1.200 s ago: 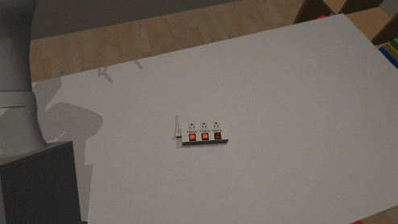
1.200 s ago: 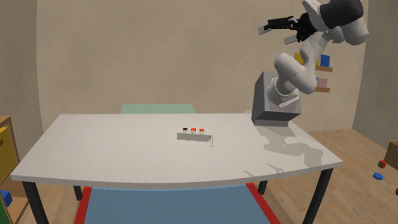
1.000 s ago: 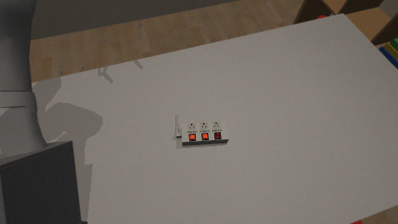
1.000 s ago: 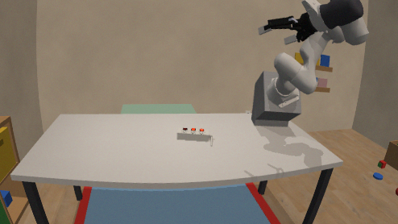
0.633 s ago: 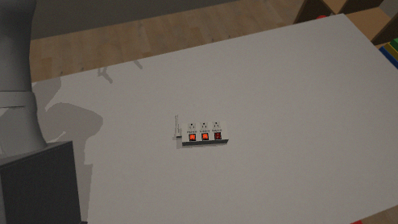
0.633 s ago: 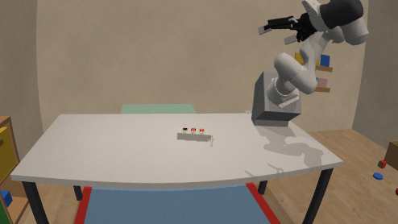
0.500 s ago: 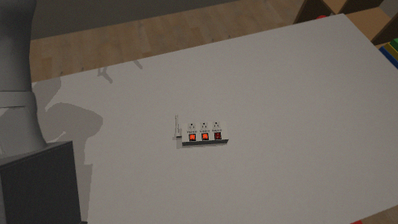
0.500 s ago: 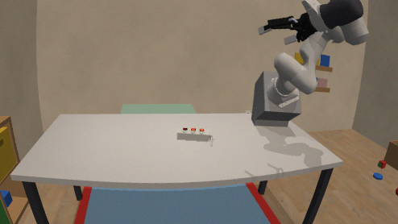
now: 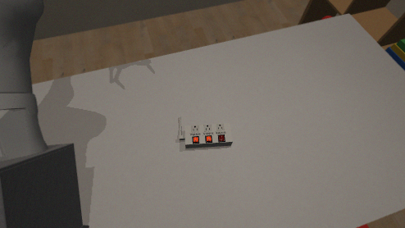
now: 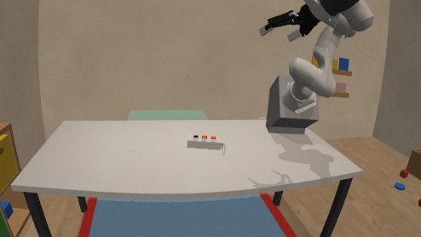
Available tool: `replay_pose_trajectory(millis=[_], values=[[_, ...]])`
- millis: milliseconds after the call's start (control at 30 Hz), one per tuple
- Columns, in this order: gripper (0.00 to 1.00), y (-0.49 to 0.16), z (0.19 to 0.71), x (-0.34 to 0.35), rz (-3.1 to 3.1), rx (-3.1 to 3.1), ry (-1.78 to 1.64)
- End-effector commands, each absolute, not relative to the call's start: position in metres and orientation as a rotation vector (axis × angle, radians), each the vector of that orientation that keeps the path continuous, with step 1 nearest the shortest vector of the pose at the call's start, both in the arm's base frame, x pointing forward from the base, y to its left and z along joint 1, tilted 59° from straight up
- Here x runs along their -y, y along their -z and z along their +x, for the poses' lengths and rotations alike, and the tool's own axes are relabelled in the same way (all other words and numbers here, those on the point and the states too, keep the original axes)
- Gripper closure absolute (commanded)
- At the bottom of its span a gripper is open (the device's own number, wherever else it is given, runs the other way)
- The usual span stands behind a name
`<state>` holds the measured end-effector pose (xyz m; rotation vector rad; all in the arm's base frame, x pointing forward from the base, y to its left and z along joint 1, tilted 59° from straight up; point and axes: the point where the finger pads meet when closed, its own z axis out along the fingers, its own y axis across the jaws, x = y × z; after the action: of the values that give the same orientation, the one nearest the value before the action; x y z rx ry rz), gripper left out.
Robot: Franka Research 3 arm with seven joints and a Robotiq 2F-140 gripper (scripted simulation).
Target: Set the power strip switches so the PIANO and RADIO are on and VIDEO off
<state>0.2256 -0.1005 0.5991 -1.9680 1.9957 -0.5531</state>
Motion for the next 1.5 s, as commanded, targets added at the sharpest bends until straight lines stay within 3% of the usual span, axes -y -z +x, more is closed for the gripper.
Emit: replay_pose_trajectory(millis=[0,1467], values=[[0.00,-0.596,0.237,0.108,-2.058,-1.894,0.554],[0.00,-0.577,0.271,0.131,-2.179,-1.687,0.490]])
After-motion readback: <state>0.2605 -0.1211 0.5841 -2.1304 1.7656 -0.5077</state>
